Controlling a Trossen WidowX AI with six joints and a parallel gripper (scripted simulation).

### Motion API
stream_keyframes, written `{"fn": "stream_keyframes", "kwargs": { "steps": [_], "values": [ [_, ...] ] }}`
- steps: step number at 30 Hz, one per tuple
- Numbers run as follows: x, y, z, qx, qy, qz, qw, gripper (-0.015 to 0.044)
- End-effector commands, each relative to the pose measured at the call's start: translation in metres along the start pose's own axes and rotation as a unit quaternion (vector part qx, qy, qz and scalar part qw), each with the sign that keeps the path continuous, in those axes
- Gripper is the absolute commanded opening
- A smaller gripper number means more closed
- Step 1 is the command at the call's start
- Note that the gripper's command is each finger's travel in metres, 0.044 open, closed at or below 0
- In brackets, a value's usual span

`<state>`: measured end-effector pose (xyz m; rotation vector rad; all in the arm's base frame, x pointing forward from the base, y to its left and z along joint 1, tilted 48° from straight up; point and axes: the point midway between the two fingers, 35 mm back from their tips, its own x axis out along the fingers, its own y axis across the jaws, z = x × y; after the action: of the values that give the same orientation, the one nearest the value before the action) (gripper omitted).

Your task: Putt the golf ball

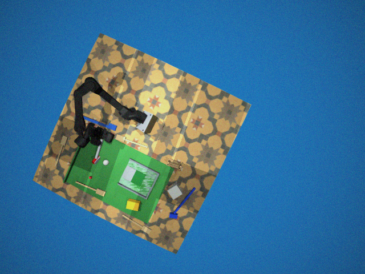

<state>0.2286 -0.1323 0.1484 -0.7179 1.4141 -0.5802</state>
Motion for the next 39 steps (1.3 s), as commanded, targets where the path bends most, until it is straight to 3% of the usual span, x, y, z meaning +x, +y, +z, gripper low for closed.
{"fn": "stream_keyframes", "kwargs": {
  "steps": [1, 11, 23, 30, 39],
  "values": [
    [0.000, -0.017, 0.002, 0.005, -0.006, 0.000, 1.000, 0.0000],
    [0.001, -0.015, 0.001, 0.005, -0.002, -0.002, 1.000, 0.0000],
    [0.002, 0.117, 0.002, 0.003, -0.006, 0.003, 1.000, 0.0000],
    [-0.003, 0.120, 0.002, 0.003, -0.006, 0.004, 1.000, 0.0000],
    [-0.045, 0.120, 0.003, 0.003, -0.006, 0.006, 1.000, 0.0000]
  ]
}}
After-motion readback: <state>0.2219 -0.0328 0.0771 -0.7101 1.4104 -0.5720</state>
